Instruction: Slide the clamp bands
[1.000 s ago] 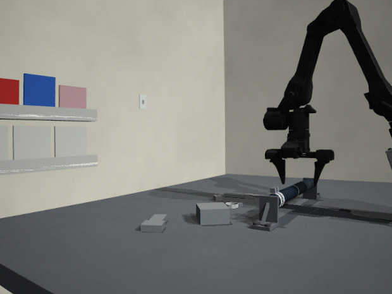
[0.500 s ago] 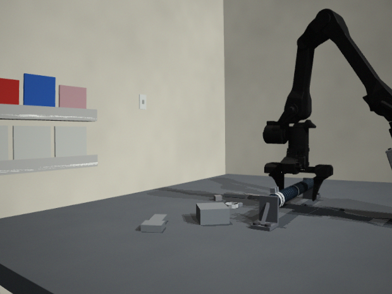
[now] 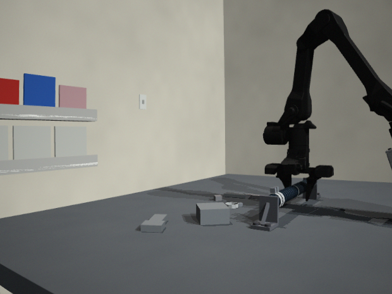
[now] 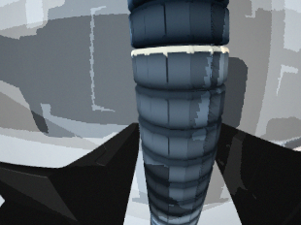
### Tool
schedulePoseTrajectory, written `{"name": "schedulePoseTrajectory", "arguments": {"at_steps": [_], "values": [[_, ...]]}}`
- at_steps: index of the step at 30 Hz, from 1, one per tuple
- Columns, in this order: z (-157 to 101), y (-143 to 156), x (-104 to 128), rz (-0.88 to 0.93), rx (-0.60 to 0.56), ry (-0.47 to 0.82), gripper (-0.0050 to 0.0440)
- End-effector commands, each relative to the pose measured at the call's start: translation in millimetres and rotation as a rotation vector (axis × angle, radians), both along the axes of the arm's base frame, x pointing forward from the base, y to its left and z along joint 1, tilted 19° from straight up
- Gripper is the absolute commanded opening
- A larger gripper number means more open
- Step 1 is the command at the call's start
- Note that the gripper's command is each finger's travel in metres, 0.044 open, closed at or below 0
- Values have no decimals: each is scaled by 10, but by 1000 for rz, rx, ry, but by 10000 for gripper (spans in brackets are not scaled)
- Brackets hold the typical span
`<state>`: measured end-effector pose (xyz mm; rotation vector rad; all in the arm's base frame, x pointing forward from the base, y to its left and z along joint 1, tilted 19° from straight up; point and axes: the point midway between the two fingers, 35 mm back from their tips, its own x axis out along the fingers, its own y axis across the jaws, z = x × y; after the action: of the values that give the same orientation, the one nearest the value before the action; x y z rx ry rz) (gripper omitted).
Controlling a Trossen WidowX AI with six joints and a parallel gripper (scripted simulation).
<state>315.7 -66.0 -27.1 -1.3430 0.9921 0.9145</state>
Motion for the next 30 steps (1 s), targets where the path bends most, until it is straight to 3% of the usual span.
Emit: {"name": "schedulePoseTrajectory", "arguments": {"at_steps": [1,9,19,30], "values": [[-14,2,-6,-2,1,3,200],[-14,2,-6,-2,1,3,153],[-14,2,-6,-2,1,3,130],[-14,2,-6,-2,1,3,57]]}}
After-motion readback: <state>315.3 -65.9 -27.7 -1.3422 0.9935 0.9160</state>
